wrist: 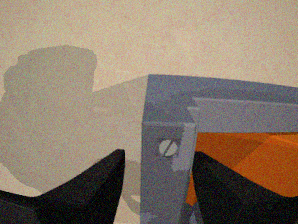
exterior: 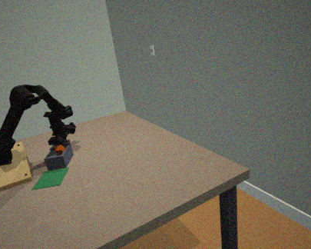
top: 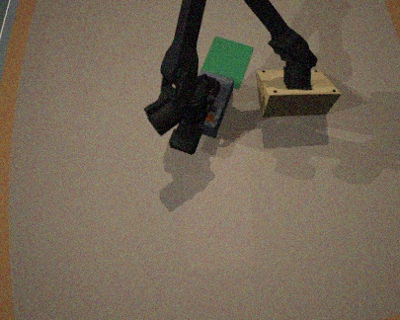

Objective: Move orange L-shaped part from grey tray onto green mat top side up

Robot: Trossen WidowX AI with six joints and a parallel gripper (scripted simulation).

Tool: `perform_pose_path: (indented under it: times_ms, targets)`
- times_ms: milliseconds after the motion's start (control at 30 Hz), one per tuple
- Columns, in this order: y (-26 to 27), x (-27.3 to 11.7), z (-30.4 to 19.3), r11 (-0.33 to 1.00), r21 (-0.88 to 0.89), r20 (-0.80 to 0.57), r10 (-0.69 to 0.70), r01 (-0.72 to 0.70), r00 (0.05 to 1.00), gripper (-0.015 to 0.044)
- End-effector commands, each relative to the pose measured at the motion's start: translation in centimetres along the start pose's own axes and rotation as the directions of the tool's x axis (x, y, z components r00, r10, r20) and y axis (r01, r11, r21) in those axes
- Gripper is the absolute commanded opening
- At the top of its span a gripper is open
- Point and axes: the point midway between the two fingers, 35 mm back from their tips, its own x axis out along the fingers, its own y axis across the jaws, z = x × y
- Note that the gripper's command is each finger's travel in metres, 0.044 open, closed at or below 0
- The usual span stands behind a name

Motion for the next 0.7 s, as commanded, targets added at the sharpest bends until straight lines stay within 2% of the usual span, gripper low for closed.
perform_pose_path:
  times_ms: [0,400,500,667]
  targets:
    - [0.0,0.0,0.0,1.0,0.001,-0.001,0.0,0.0,1.0,0.018]
    - [1.1,-1.5,-0.1,1.0,-0.004,-0.005,-0.009,0.009,1.0,0.018]
    - [1.1,-4.0,0.1,1.0,-0.005,-0.006,-0.007,0.006,1.0,0.018]
    - [0.1,-10.4,-0.1,1.0,-0.005,-0.007,-0.008,0.008,1.0,0.018]
